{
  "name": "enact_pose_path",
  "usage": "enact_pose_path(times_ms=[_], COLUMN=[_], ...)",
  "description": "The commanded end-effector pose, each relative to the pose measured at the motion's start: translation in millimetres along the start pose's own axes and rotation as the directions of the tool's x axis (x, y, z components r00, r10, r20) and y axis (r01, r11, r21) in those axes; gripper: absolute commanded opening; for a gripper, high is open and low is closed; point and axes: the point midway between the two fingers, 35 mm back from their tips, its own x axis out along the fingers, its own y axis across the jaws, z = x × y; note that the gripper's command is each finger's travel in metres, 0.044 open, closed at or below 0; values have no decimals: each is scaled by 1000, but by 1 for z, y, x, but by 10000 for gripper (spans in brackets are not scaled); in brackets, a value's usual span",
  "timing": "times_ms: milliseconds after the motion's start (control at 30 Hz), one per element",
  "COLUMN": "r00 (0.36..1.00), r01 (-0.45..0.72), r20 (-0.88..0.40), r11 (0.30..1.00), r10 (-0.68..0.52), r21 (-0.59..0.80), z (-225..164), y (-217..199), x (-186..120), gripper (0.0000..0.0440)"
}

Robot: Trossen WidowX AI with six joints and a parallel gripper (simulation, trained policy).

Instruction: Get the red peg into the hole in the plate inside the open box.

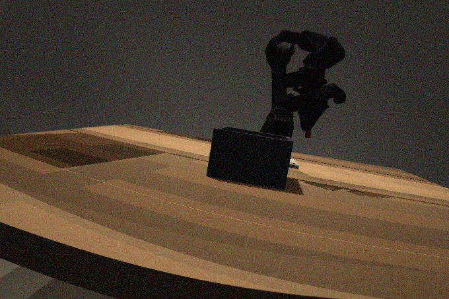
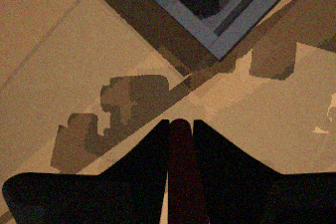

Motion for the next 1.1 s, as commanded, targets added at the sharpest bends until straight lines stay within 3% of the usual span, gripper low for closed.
enact_pose_path(times_ms=[0, 1067], r00=[999, 988], r01=[-2, 36], r20=[36, 139], r11=[1000, 980], r10=[2, -64], r21=[20, 193], z=[21, 127], y=[2, -17], x=[-4, 40], gripper=[0, 5])
